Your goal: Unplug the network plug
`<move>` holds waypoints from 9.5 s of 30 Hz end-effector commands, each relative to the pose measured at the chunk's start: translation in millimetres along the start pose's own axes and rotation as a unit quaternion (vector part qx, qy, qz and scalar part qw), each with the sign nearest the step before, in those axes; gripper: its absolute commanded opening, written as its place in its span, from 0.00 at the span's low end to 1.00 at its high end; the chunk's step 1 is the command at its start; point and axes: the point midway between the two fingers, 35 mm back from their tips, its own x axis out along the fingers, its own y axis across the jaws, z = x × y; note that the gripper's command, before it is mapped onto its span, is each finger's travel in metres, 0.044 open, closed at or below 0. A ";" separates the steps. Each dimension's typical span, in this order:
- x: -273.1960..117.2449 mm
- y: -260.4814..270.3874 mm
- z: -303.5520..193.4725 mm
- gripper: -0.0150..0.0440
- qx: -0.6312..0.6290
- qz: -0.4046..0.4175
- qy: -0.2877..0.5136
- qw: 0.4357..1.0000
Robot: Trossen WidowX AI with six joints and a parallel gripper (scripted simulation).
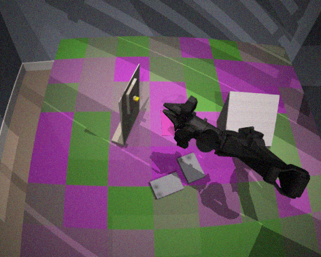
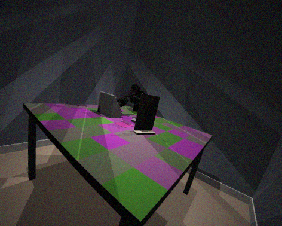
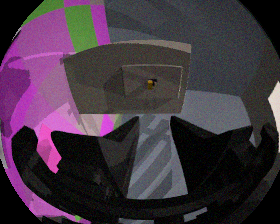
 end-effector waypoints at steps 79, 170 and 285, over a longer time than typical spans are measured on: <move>97.3 -1.1 26.2 0.29 -0.002 -0.005 -0.003 1.000; 52.0 -0.6 17.0 0.25 -0.002 -0.005 -0.002 1.000; 11.2 83.4 -95.8 0.25 -0.077 0.426 -0.069 0.899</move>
